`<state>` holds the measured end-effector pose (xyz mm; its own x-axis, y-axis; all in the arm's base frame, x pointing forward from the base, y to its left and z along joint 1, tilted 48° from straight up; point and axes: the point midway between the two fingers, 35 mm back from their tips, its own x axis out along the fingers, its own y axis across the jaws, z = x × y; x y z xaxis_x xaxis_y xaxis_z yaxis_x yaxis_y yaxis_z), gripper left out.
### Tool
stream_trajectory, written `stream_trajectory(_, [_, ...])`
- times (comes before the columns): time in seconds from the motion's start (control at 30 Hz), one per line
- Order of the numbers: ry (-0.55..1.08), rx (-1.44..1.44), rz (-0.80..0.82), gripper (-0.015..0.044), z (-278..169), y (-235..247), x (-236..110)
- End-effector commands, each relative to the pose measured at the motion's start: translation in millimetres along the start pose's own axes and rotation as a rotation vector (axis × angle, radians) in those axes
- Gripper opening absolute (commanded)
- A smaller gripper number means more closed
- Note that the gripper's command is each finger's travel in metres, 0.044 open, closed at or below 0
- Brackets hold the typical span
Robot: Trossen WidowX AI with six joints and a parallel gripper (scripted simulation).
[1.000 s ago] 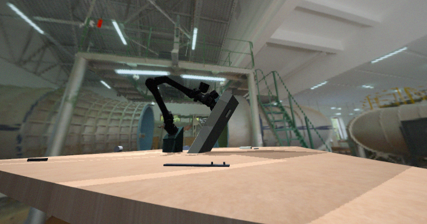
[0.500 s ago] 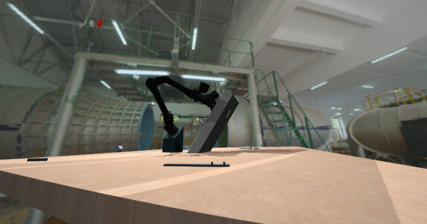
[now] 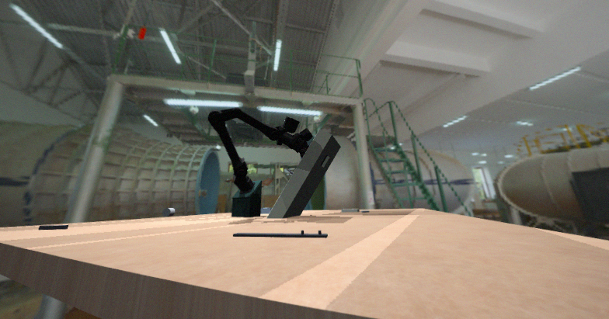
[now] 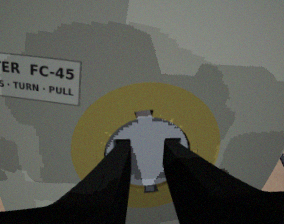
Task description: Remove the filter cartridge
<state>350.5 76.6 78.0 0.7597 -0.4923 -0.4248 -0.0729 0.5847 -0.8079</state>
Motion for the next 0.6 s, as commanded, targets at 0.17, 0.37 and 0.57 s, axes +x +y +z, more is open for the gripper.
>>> stream_trajectory(0.17, [0.004,-0.065,0.004,0.0000,-1.0,0.1,3.0])
stream_trajectory(0.37, [0.006,-0.267,0.009,0.0000,-1.8,0.6,5.9])
stream_trajectory(0.57, [0.006,-0.474,0.010,0.0000,-2.0,0.6,6.9])
